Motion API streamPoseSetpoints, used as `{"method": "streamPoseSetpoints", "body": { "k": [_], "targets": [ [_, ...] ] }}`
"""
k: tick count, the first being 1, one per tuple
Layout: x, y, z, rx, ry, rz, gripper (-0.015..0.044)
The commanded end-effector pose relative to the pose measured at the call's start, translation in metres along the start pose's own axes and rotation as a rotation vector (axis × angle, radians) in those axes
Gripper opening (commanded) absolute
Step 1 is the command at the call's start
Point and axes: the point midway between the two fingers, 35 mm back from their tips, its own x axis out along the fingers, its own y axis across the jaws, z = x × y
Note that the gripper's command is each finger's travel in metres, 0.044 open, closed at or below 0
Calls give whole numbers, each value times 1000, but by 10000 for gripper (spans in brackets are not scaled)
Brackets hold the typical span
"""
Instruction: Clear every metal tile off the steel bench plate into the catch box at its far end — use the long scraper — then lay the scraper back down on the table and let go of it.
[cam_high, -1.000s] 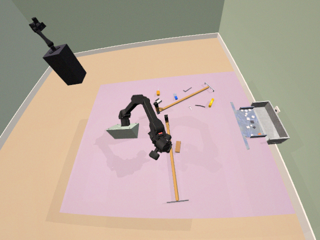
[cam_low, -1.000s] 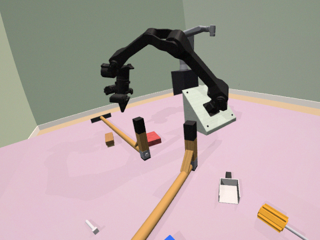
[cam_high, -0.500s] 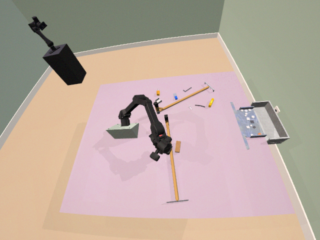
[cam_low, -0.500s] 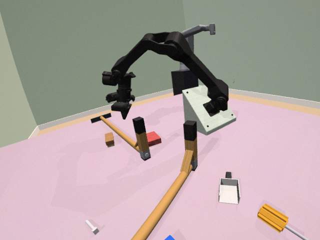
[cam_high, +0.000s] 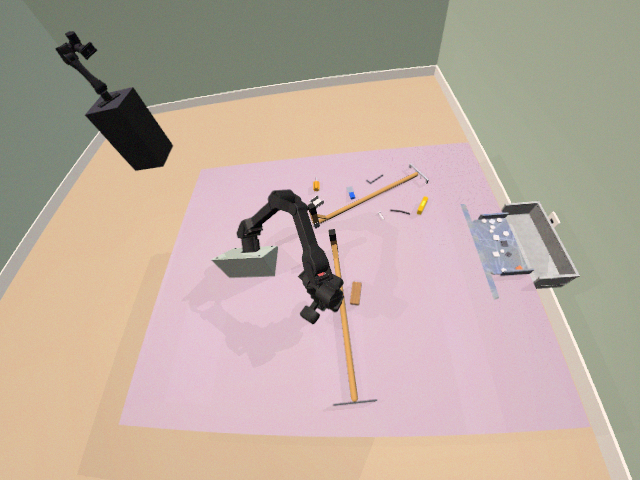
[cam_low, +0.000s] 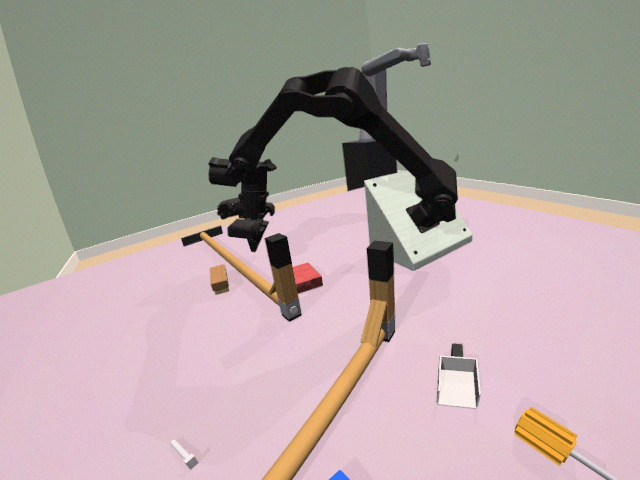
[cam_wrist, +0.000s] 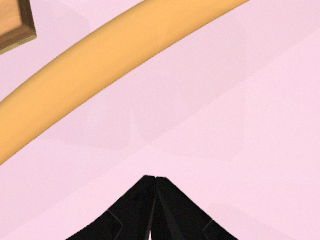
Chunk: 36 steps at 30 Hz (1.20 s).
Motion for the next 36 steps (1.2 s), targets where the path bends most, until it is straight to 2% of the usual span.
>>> {"method": "streamPoseSetpoints", "body": {
  "k": [1, 36],
  "targets": [
    [12, 1, -7, 13, 9, 5, 0],
    [23, 15, 13, 18, 8, 5, 0]
  ]
}}
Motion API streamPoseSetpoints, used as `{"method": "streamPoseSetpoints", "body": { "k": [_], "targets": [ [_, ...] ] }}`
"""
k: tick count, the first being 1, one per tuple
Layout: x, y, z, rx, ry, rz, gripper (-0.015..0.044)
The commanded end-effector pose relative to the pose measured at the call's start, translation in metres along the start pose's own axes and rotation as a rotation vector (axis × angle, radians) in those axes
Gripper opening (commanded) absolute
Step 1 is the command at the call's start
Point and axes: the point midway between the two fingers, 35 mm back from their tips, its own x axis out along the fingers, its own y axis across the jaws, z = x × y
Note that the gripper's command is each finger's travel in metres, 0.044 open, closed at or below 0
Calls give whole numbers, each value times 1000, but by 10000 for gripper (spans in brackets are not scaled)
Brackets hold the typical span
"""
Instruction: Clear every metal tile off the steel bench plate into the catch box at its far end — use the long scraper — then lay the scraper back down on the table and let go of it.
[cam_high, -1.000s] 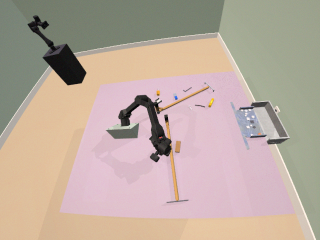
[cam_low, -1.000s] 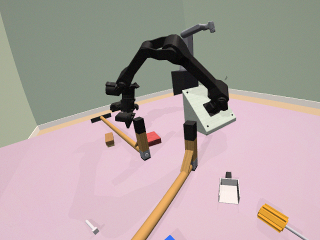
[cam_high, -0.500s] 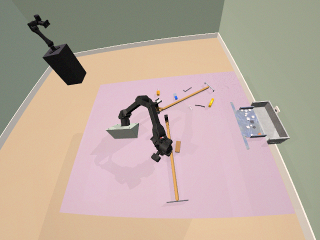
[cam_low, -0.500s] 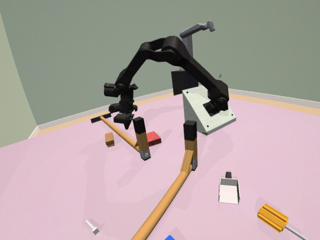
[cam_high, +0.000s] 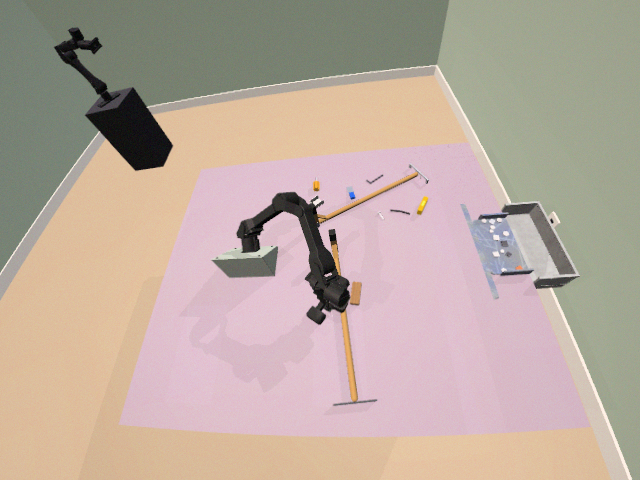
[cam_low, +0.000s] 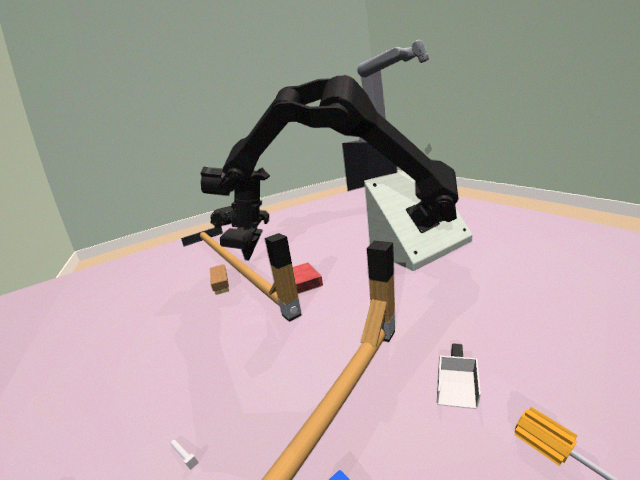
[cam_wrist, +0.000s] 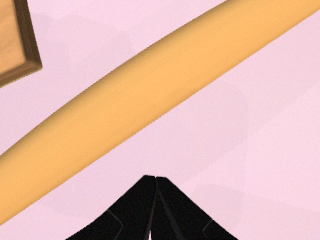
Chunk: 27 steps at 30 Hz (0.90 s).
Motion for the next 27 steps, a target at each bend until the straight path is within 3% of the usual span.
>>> {"method": "streamPoseSetpoints", "body": {
  "k": [1, 27],
  "targets": [
    [4, 2, 2, 7, 10, 4, 0],
    [8, 18, 22, 7, 9, 5, 0]
  ]
}}
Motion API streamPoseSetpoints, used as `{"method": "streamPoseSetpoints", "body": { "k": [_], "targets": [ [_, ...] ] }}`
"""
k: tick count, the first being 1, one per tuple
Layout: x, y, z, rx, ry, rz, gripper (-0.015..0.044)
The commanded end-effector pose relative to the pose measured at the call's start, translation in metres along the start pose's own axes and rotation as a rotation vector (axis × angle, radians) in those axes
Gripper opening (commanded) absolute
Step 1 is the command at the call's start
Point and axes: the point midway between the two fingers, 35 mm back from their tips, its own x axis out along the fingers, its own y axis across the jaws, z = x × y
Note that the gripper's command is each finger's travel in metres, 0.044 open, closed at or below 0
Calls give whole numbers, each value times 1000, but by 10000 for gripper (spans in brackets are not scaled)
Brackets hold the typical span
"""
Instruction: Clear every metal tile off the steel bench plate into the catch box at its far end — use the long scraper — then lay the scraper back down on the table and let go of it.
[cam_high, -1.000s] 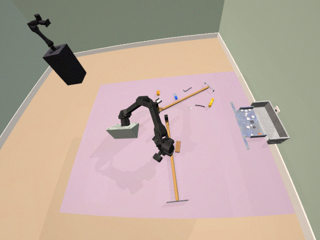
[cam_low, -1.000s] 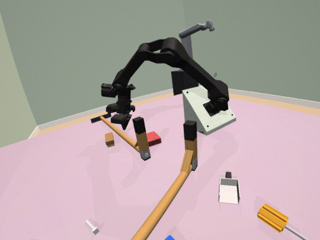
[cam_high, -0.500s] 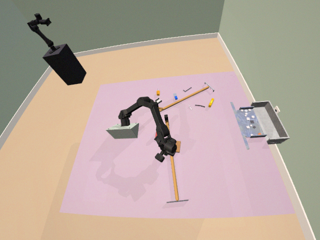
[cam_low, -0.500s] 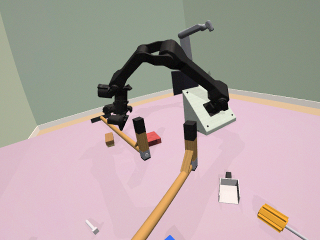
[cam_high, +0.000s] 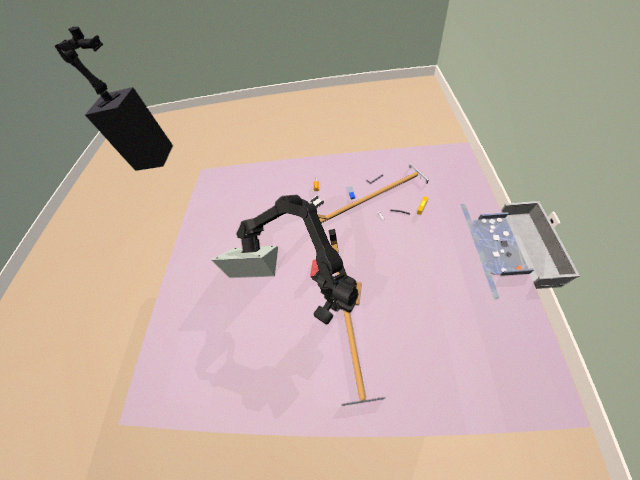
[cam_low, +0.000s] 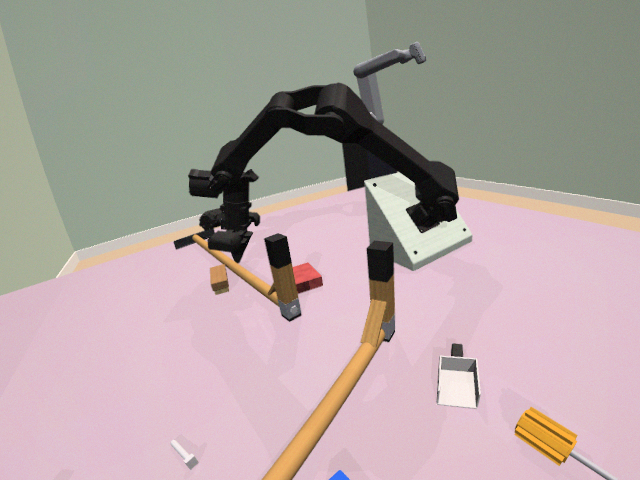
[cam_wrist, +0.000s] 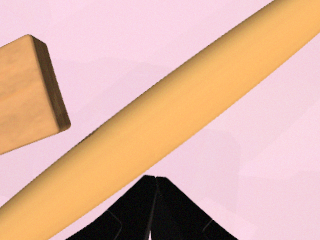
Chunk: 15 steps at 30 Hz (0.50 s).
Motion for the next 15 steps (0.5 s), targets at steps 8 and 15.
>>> {"method": "streamPoseSetpoints", "body": {
  "k": [8, 15],
  "targets": [
    [6, 8, 7, 1, 8, 5, 0],
    [8, 13, 12, 1, 8, 5, 0]
  ]
}}
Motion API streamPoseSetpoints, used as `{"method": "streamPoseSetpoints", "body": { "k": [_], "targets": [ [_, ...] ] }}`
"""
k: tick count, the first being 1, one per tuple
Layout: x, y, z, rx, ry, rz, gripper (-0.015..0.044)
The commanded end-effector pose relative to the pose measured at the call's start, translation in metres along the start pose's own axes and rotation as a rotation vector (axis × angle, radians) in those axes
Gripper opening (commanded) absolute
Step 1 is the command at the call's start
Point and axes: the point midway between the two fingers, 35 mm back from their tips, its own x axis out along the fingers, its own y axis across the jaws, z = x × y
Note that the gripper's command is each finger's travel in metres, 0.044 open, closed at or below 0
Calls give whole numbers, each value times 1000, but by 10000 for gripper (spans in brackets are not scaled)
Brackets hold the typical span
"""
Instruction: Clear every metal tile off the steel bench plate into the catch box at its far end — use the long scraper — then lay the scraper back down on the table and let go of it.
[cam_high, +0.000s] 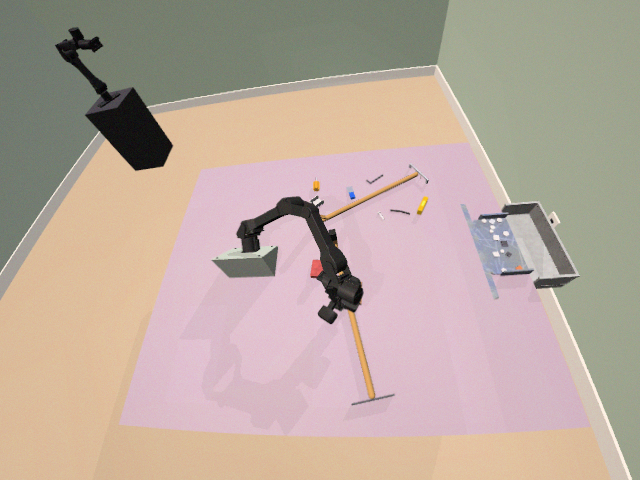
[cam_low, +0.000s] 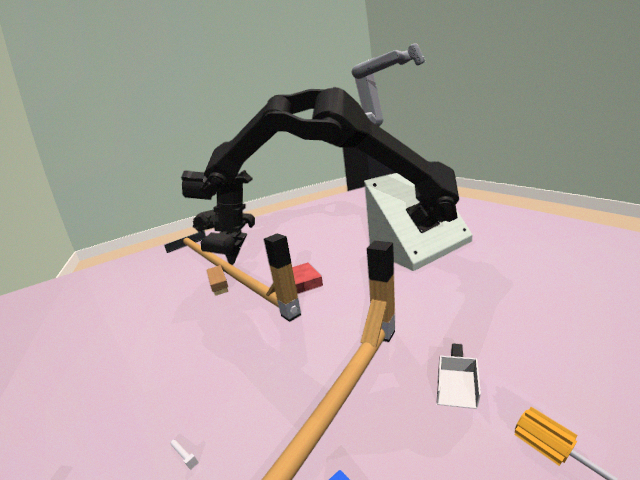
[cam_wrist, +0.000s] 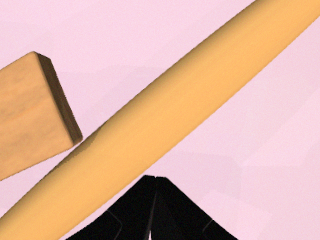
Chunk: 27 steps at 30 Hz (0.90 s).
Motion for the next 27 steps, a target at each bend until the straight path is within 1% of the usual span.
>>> {"method": "streamPoseSetpoints", "body": {
  "k": [1, 27],
  "targets": [
    [6, 4, 2, 0, 10, 4, 0],
    [10, 24, 19, -1, 10, 7, 0]
  ]
}}
